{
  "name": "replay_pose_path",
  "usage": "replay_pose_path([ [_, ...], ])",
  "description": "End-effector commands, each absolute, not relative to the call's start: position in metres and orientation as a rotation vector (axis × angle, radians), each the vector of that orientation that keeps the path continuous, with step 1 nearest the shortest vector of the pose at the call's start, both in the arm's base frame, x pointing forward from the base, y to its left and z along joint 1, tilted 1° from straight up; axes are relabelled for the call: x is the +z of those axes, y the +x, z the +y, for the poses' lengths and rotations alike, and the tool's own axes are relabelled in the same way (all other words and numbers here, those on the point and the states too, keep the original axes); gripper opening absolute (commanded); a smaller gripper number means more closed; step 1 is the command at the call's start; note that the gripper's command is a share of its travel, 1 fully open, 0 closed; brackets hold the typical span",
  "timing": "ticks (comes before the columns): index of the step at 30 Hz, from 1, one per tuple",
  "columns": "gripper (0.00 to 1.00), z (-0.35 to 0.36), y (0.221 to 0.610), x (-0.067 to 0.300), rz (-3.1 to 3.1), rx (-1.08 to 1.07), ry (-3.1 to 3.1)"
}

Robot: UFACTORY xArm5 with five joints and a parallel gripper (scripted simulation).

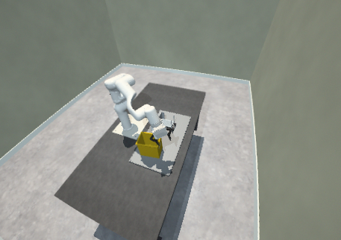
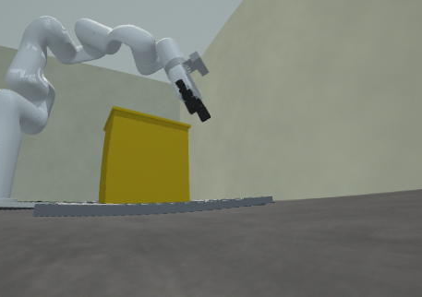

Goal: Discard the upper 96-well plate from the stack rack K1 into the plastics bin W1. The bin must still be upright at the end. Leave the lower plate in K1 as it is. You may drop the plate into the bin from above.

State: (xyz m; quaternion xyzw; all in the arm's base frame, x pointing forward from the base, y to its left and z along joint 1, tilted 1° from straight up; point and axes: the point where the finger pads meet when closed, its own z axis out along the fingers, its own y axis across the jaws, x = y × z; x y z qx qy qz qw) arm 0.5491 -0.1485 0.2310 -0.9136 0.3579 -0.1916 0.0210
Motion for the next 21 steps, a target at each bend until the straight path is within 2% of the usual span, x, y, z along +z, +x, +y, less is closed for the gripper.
replay_pose_path([
  [1, 1.00, -0.134, 0.541, 0.234, 1.027, -0.552, -2.879],
  [21, 1.00, -0.072, 0.492, 0.240, 0.614, -0.327, -3.052],
])
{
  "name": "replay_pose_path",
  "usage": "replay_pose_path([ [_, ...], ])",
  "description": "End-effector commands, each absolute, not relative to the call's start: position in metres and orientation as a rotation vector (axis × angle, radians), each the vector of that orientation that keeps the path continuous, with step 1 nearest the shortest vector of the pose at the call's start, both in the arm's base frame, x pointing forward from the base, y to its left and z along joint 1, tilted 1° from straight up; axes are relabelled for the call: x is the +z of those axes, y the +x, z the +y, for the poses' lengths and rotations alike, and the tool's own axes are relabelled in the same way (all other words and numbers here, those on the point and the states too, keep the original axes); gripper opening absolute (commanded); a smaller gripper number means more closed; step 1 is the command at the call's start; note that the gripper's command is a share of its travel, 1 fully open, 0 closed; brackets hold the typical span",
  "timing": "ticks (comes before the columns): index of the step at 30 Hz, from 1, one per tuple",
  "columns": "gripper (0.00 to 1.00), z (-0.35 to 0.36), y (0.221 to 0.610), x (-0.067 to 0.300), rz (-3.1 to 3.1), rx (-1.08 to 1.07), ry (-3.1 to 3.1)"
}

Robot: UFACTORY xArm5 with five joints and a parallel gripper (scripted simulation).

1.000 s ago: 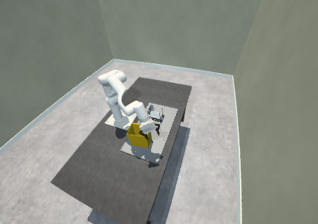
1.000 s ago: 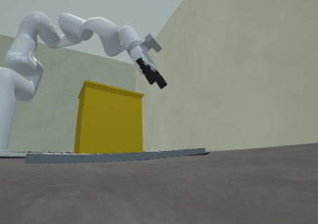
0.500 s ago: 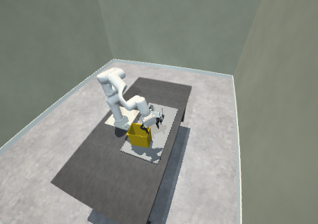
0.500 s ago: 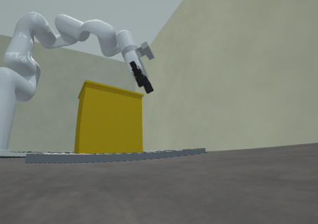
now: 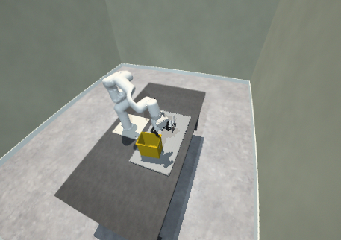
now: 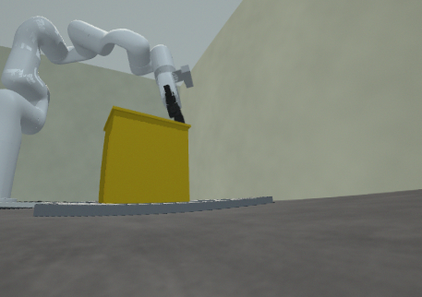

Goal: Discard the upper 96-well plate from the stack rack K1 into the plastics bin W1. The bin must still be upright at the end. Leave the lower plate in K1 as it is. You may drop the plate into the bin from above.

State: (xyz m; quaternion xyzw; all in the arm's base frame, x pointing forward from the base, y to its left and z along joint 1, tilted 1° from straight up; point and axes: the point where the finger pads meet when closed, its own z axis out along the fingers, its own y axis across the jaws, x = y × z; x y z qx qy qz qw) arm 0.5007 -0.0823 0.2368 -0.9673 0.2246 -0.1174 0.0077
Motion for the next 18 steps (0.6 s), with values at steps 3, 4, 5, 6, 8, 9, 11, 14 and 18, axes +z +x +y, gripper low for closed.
replay_pose_path([
  [3, 1.00, -0.061, 0.481, 0.242, 0.532, -0.284, -3.075],
  [4, 1.00, -0.058, 0.478, 0.242, 0.532, -0.283, -3.074],
  [5, 1.00, -0.057, 0.477, 0.242, 0.532, -0.283, -3.074],
  [6, 1.00, -0.053, 0.473, 0.243, 0.487, -0.260, -3.085],
  [8, 1.00, -0.046, 0.465, 0.243, 0.396, -0.212, -3.106],
  [9, 1.00, -0.043, 0.462, 0.244, 0.357, -0.192, -3.113],
  [11, 1.00, -0.043, 0.462, 0.244, 0.357, -0.192, -3.113],
  [14, 1.00, -0.034, 0.450, 0.245, 0.311, -0.168, -3.119],
  [18, 1.00, -0.022, 0.434, 0.247, 0.179, -0.099, -3.134],
])
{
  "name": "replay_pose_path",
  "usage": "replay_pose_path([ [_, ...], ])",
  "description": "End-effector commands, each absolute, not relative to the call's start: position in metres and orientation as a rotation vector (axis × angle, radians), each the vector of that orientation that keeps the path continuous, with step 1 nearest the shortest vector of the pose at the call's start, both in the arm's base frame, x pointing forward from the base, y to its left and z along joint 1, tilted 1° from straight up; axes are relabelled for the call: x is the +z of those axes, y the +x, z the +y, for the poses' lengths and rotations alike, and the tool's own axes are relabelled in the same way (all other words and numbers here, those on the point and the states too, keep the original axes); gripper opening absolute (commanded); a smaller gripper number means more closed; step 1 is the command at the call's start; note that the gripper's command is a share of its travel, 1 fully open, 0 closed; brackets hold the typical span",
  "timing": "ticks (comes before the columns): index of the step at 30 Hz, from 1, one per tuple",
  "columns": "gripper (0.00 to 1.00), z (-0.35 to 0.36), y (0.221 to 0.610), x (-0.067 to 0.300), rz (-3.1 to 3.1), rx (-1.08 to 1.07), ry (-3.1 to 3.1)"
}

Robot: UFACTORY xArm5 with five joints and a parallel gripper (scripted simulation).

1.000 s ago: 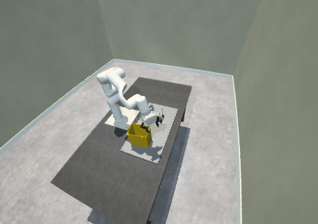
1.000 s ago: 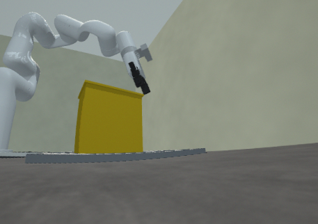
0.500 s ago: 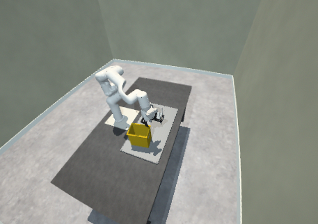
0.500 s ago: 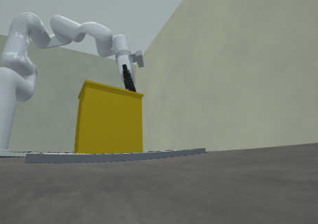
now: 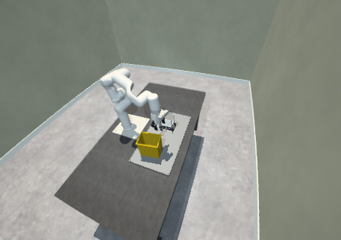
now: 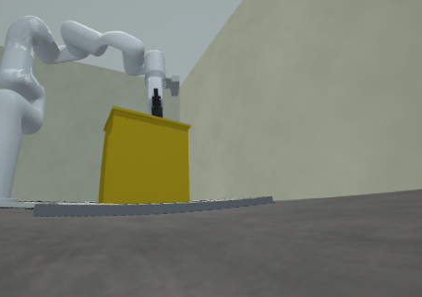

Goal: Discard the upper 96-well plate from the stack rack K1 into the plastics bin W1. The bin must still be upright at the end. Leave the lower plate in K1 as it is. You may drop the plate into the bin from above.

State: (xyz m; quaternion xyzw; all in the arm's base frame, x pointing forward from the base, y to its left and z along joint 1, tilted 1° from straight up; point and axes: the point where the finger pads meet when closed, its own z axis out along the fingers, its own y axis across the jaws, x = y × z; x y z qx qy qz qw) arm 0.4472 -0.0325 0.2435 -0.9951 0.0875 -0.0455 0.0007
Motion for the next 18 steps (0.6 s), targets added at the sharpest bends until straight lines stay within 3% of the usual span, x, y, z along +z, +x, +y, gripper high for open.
replay_pose_path([
  [1, 1.00, -0.019, 0.430, 0.248, 0.179, -0.099, -3.134],
  [18, 1.00, 0.046, 0.415, 0.251, -0.205, 0.025, -3.136],
])
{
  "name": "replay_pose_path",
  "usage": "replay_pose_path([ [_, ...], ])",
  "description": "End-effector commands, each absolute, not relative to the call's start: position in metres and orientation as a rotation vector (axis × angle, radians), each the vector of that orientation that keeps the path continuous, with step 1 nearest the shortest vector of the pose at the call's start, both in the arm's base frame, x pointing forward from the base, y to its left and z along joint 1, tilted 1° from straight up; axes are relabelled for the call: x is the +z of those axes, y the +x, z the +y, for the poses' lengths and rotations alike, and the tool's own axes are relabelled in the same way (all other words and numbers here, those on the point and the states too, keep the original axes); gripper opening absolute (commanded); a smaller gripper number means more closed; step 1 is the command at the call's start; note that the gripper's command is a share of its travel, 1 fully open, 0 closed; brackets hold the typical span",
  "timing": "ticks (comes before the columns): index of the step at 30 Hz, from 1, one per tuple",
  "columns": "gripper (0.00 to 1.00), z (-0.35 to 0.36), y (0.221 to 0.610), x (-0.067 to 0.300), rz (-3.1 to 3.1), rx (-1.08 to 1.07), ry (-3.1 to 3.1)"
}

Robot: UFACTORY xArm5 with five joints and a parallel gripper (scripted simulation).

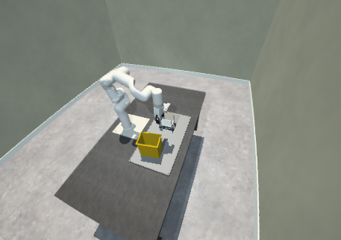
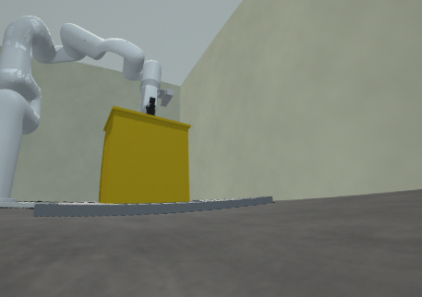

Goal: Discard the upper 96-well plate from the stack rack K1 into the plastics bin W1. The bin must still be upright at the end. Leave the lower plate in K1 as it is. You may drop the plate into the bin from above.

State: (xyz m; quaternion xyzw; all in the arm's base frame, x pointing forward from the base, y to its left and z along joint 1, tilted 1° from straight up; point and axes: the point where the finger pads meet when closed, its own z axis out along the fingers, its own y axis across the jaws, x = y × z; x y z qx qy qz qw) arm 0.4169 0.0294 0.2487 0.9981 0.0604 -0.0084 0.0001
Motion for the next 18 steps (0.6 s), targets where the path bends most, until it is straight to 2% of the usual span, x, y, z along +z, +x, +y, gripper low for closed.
replay_pose_path([
  [1, 1.00, 0.051, 0.414, 0.252, 0.205, -0.025, 3.134],
  [18, 1.00, 0.125, 0.399, 0.255, 0.205, -0.020, 3.132],
])
